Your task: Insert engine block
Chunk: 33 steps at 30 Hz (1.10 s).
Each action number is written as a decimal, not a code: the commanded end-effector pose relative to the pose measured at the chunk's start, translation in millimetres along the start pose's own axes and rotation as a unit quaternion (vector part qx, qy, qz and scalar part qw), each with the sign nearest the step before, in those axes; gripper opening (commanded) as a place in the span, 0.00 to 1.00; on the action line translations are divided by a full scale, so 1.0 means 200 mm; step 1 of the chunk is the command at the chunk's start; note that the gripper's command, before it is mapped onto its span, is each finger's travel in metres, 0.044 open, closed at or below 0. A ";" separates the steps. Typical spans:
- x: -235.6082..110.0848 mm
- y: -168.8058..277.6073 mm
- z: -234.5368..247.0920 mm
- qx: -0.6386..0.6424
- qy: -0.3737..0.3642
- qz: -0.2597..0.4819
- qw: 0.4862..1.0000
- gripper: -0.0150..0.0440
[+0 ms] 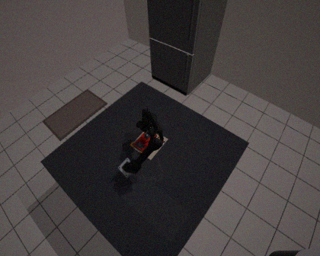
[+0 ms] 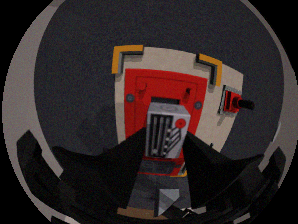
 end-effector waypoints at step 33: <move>0.00 0.01 0.00 0.004 -0.002 0.002 1.000 0.52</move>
Point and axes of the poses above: the point midway between the two fingers, 35 mm back from their tips, its own x axis out along the fingers, its own z axis across the jaws, y = z × x, the point moved 4 cm from there along -x, back along the fingers, and after that the axes turned 3 degrees about -x, right-handed, at the moved point
